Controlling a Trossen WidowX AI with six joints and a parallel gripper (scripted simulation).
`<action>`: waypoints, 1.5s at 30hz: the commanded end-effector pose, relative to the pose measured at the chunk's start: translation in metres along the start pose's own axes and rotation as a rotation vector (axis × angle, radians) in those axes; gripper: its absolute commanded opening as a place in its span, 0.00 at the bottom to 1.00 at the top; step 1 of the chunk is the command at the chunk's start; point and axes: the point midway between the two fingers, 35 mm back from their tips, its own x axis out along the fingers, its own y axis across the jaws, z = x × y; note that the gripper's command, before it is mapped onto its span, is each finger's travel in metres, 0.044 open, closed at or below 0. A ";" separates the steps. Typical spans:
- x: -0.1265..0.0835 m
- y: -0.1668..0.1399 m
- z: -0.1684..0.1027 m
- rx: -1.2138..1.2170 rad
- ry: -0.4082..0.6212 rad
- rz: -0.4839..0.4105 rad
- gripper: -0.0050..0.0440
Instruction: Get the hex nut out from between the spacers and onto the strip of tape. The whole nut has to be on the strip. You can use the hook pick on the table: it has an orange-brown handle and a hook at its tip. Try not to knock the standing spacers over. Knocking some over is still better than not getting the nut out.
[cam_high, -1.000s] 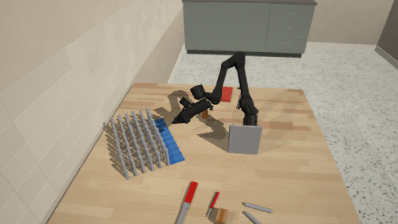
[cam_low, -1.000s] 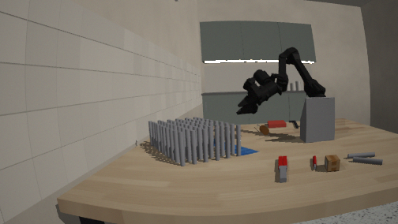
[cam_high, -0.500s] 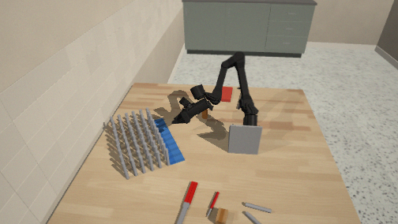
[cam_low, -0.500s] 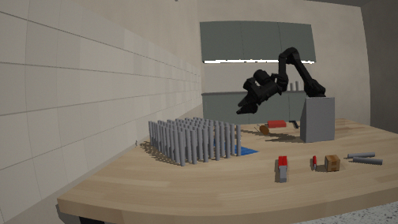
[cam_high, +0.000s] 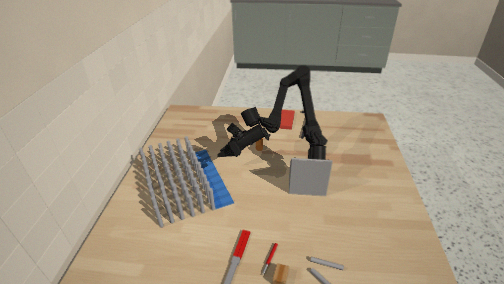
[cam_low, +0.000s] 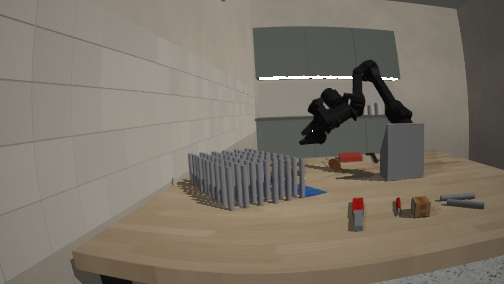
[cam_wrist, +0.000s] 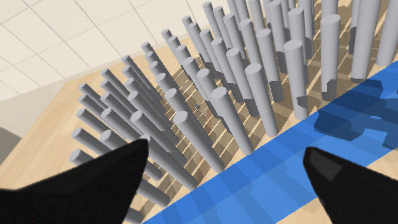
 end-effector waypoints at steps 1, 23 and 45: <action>0.000 0.000 0.010 -0.003 -0.029 -0.001 0.92; -0.024 -0.112 0.016 0.559 0.184 -0.531 0.92; -0.104 -0.186 0.026 0.873 0.182 -1.014 0.92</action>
